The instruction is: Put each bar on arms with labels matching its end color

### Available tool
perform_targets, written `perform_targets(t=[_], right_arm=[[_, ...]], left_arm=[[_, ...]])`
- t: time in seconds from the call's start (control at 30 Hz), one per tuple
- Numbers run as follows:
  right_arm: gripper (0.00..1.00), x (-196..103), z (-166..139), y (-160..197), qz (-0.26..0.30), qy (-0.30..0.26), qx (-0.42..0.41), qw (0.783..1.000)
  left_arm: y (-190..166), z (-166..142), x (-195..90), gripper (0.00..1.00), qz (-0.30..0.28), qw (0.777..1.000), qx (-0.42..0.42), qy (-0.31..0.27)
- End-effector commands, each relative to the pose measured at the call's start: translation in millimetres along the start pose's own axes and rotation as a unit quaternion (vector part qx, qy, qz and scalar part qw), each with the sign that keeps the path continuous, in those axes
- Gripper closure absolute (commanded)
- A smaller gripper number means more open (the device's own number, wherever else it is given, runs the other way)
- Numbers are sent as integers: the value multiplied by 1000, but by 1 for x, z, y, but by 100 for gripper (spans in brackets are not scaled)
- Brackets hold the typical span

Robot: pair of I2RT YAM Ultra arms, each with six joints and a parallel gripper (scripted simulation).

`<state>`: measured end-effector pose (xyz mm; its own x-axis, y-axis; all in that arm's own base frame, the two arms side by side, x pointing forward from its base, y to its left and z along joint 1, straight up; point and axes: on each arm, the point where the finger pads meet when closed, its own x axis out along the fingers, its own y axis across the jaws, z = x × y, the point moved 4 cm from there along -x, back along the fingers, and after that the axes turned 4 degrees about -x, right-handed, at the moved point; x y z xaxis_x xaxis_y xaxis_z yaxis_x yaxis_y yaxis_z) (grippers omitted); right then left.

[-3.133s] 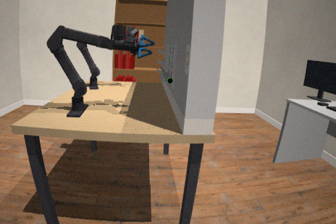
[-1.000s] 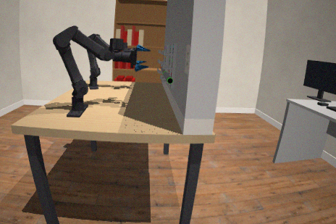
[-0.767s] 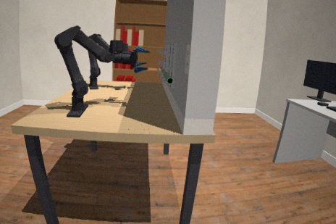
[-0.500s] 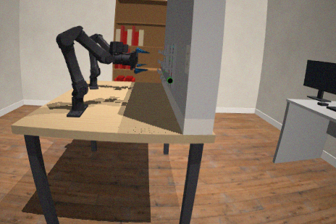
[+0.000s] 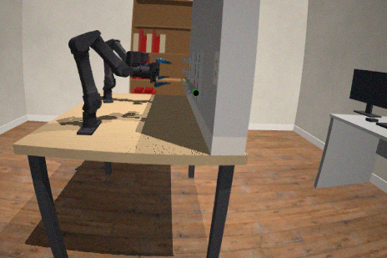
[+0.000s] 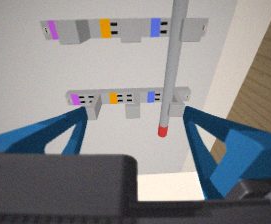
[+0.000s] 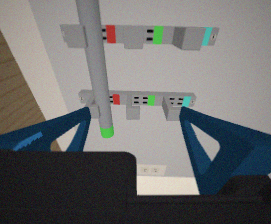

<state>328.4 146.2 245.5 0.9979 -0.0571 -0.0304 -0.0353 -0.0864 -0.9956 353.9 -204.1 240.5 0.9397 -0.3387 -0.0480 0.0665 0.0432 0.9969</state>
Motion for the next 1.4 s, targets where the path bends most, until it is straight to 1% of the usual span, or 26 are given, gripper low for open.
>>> perform_targets(t=[0.0,0.9,1.37], right_arm=[[0,1,0,-3,-15,3,9,1000],[0,11,2,11,-15,3,9,1000],[0,18,4,23,-15,3,9,1000]], left_arm=[[14,3,1,0,24,1000,-3,0],[14,3,1,0,24,1000,-3,0],[14,3,1,0,24,1000,-3,0]])
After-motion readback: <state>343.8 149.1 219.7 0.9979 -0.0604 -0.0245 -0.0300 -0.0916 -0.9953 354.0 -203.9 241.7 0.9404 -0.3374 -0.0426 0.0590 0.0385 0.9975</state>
